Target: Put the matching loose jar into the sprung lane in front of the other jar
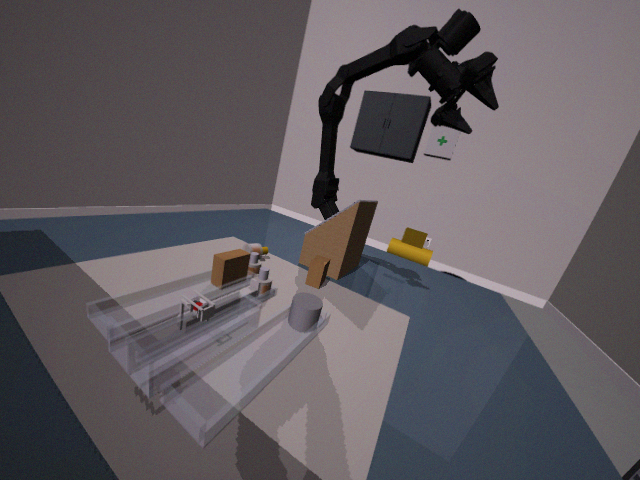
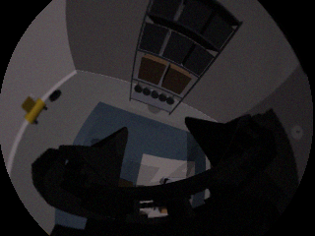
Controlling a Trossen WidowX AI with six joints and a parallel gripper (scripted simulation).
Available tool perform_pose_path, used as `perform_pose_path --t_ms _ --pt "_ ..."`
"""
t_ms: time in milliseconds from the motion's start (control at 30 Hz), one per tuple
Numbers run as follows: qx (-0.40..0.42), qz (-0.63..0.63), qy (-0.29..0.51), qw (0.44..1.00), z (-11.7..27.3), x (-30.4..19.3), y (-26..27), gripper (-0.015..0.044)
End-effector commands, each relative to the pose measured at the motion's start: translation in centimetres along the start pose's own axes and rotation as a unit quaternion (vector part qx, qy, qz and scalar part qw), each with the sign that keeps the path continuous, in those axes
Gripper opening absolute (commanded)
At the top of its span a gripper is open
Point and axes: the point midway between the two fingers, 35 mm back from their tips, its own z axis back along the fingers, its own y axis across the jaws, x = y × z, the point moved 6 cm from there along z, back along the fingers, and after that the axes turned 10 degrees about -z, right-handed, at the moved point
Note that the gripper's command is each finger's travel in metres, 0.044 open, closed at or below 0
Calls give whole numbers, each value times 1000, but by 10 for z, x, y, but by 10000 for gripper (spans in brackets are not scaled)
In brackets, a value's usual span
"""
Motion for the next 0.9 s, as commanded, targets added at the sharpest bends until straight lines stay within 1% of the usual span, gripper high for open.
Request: perform_pose_path --t_ms 0,233,433,633,867 --pt "-44 -106 34 993 4 -47 -47 440" --pt "-118 -289 92 946 17 -144 -110 440" --pt "-178 -438 145 869 31 -239 -139 440" --pt "-232 -569 200 763 46 -335 -140 440" --pt "-288 -693 267 604 63 -441 -108 440"
